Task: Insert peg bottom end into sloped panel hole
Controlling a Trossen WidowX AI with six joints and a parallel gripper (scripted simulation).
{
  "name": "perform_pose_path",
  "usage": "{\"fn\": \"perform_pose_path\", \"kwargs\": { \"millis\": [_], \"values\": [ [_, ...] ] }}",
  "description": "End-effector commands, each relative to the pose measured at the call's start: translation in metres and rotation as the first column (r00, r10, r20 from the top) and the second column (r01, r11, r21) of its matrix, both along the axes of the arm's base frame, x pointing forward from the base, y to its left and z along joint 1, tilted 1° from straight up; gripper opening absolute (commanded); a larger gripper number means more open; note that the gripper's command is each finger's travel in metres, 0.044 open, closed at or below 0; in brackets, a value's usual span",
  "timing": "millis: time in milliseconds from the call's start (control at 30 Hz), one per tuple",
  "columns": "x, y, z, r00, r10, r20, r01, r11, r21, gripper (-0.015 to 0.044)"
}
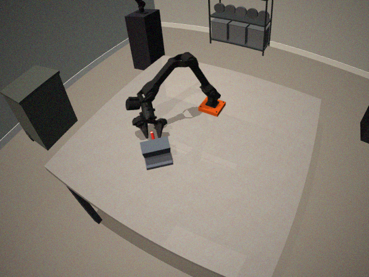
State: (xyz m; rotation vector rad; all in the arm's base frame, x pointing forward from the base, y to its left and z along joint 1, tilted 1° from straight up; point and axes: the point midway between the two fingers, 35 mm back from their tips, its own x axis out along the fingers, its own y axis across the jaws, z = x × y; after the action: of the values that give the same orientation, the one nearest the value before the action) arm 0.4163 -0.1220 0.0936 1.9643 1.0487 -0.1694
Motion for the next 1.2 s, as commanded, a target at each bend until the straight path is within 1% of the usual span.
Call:
{"fn": "perform_pose_path", "kwargs": {
  "millis": [0, 1167],
  "values": [
    [-0.002, -0.004, 0.003, 1.0, 0.0, 0.002, 0.0, 1.0, -0.004, 0.044],
    [-0.037, -0.043, 0.024, 1.0, -0.001, -0.009, 0.001, 1.0, -0.011, 0.044]
  ]
}}
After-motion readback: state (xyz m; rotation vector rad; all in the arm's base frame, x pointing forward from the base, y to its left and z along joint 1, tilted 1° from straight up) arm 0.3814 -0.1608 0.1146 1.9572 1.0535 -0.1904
